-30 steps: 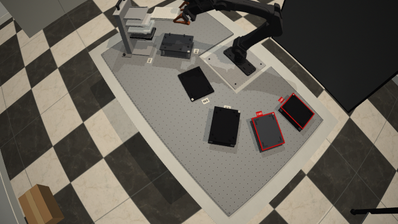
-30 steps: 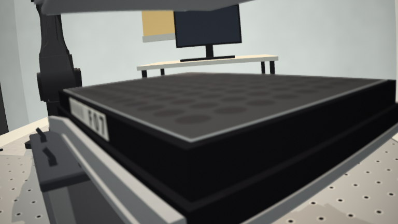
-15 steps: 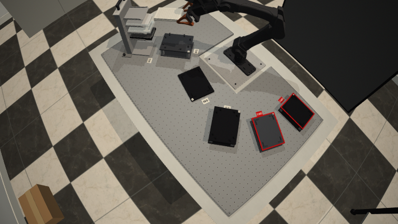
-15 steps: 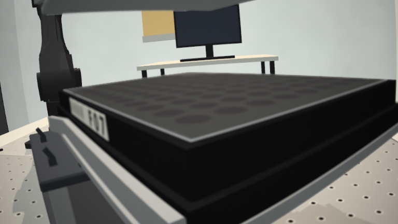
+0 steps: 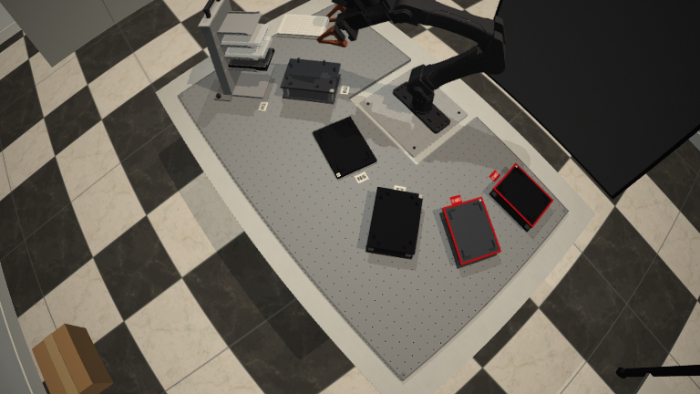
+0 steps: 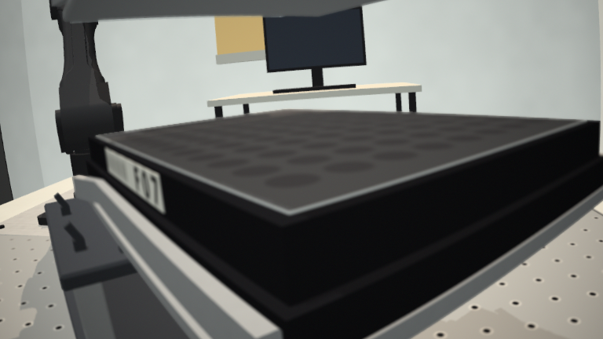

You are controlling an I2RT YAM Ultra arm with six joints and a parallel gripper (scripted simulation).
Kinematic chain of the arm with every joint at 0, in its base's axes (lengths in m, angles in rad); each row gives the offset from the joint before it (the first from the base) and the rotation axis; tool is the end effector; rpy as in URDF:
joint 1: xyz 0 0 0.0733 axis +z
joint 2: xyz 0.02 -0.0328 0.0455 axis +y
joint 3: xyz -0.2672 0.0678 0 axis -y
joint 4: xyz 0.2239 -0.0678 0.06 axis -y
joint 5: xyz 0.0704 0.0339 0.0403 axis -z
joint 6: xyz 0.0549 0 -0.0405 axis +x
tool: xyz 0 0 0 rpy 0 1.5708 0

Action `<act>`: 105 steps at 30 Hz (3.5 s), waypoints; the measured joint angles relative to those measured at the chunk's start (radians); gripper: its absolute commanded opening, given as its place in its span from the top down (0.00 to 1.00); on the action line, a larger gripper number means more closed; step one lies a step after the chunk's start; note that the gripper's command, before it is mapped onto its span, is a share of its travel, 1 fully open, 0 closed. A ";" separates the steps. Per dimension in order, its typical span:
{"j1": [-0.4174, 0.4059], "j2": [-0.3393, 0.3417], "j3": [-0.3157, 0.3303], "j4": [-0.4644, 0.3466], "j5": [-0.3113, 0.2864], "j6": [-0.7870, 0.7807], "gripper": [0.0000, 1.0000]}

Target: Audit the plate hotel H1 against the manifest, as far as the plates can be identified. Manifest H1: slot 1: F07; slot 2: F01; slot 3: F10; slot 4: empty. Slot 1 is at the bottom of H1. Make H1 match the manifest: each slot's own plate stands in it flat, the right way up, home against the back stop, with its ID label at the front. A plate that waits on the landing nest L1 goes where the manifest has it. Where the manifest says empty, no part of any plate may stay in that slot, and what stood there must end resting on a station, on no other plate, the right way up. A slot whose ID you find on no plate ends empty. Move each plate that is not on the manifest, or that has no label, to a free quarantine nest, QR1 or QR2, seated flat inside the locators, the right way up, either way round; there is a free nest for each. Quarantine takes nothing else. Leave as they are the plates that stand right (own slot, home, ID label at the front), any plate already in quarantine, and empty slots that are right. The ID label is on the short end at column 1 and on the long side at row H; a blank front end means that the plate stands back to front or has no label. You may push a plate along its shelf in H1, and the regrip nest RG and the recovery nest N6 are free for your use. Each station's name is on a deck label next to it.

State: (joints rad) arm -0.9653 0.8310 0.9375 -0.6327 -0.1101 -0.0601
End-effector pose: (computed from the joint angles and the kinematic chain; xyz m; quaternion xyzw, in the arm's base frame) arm 0.0993 -0.1309 0.3367 0.3537 0.7902 -0.2028 0.4575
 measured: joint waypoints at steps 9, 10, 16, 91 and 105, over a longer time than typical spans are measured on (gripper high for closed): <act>-0.002 -0.020 -0.019 -0.002 -0.005 -0.002 0.14; -0.002 -0.020 -0.019 -0.003 -0.005 -0.002 0.14; -0.002 -0.023 -0.030 0.002 -0.005 -0.002 0.14; -0.002 -0.062 -0.177 0.103 -0.007 -0.002 0.14; -0.002 -0.066 -0.206 0.125 -0.007 -0.002 0.14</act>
State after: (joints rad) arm -0.9672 0.7647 0.7311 -0.5079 -0.1173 -0.0620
